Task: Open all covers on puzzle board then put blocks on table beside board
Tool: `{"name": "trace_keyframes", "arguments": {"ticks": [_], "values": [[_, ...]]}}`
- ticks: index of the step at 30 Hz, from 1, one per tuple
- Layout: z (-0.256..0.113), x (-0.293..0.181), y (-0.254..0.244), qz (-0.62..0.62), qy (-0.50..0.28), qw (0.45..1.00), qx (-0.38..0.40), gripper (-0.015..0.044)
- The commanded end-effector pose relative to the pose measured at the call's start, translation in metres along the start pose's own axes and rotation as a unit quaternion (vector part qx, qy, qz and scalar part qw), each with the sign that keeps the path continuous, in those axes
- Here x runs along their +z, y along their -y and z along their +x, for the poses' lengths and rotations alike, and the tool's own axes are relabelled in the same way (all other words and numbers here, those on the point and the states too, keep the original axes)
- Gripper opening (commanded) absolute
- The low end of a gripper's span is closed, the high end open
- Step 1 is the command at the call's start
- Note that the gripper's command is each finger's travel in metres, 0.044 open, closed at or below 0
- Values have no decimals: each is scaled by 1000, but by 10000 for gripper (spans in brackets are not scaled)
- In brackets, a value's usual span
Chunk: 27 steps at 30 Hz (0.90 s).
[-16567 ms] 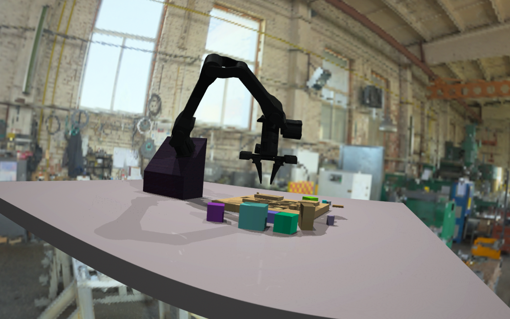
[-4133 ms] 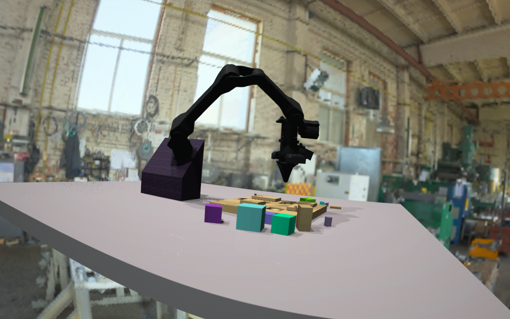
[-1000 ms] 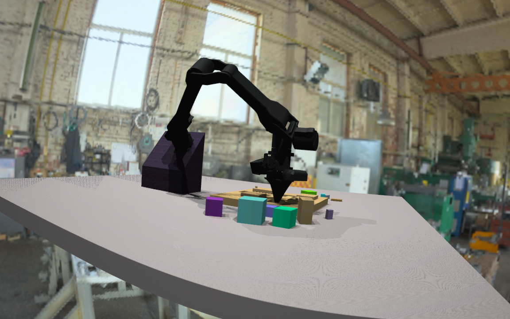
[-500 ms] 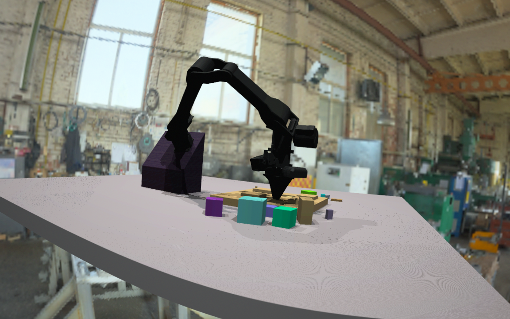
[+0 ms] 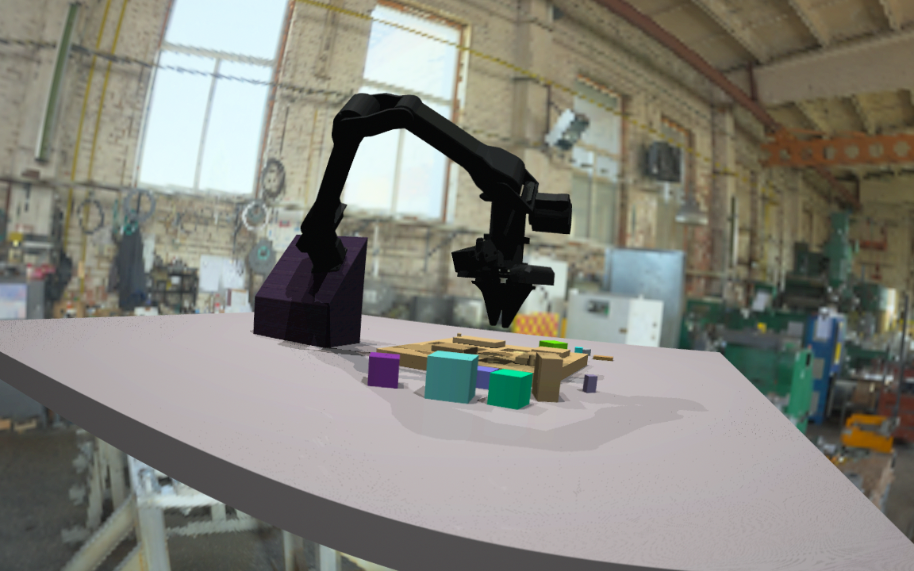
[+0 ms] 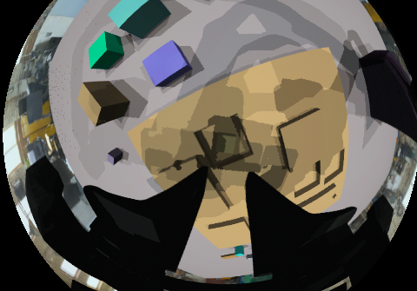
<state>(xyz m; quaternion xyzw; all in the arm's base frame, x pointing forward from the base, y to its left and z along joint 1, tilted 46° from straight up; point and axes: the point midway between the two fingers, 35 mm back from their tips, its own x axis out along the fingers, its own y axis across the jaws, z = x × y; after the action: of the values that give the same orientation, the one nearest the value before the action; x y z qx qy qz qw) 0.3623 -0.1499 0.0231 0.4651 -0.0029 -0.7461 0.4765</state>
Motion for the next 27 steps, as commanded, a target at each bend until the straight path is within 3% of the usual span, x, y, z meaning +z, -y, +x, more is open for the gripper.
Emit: {"name": "trace_keyframes", "arguments": {"ticks": [1,11,27], "values": [[3,1,-2,3,0,1000,2,144],[30,1,-2,3,0,1000,2,144],[31,1,-2,3,0,1000,2,144]]}}
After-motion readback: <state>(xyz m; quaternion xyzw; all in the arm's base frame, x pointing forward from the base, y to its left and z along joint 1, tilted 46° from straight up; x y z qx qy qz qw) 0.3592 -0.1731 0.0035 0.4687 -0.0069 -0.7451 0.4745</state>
